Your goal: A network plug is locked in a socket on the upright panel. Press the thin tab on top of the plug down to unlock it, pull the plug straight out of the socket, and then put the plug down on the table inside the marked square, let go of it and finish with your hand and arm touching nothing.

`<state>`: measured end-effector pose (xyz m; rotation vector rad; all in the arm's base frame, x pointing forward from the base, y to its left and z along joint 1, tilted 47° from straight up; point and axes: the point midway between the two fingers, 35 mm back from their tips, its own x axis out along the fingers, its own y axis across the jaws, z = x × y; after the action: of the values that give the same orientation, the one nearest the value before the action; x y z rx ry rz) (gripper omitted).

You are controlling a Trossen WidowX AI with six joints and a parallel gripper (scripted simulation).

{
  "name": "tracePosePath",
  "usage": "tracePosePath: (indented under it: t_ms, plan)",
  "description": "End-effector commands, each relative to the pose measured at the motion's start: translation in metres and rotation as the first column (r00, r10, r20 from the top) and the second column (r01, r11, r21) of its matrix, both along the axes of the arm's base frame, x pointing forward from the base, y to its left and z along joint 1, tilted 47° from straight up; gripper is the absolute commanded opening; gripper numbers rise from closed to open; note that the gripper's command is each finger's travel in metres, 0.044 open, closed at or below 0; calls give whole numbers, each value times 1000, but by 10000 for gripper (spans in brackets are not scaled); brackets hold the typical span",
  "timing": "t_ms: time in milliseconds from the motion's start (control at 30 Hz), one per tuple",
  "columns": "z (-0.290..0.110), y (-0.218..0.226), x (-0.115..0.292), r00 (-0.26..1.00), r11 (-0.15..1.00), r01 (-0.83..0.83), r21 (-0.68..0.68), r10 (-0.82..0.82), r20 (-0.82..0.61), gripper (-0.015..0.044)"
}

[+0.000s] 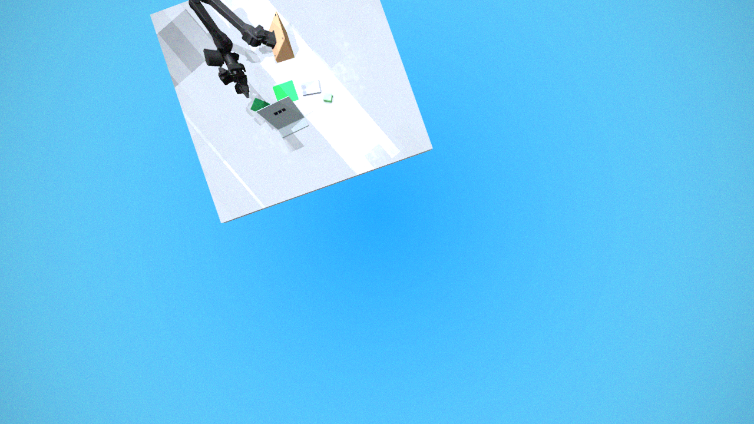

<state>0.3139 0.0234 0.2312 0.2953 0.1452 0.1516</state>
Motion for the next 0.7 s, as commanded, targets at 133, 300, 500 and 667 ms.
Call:
tracePosePath:
  t_ms: [133,300,500,667]
  plan:
    - [-52,15,-15,987,975,-64,213,94,-132,156]
    - [-85,24,-30,962,930,-74,360,162,-219,156]
    - [-95,27,-35,952,913,-72,402,182,-244,156]
    - [-93,29,-24,953,913,-72,402,182,-244,156]
